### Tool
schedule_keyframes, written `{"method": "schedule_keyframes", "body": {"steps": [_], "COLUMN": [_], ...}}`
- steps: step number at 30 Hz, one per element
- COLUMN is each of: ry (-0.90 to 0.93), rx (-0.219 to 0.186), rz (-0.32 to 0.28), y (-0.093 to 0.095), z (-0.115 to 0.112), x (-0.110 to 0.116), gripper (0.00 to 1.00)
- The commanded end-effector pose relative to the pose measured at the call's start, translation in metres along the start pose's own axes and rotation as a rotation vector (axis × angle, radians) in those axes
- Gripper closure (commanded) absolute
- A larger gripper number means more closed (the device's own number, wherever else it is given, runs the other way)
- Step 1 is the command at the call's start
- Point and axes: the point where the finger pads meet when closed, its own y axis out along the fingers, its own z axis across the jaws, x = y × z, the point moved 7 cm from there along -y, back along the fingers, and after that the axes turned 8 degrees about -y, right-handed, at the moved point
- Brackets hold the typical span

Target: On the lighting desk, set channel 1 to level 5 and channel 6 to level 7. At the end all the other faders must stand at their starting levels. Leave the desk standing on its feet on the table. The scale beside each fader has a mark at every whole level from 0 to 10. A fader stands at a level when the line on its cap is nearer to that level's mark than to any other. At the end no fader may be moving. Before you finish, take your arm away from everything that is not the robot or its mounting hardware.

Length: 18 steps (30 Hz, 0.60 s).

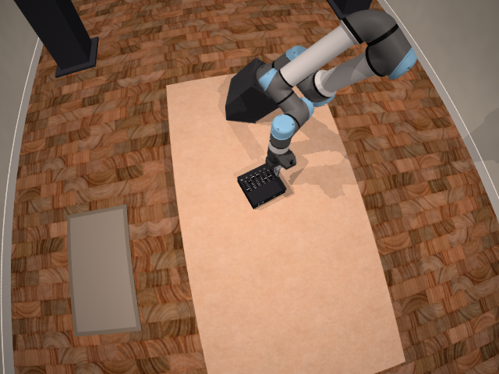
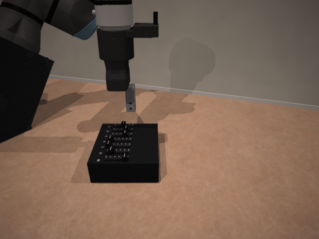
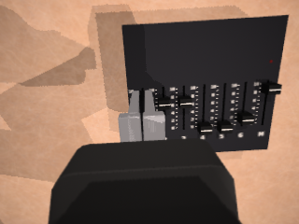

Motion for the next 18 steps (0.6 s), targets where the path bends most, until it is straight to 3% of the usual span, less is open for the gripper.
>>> {"method": "schedule_keyframes", "body": {"steps": [1, 18], "ry": [0.020, 0.227], "rx": [0.001, 0.001], "rz": [0.000, 0.000], "y": [0.000, -0.001], "z": [0.002, 0.014], "x": [0.000, 0.002], "gripper": [1.00, 1.00]}}
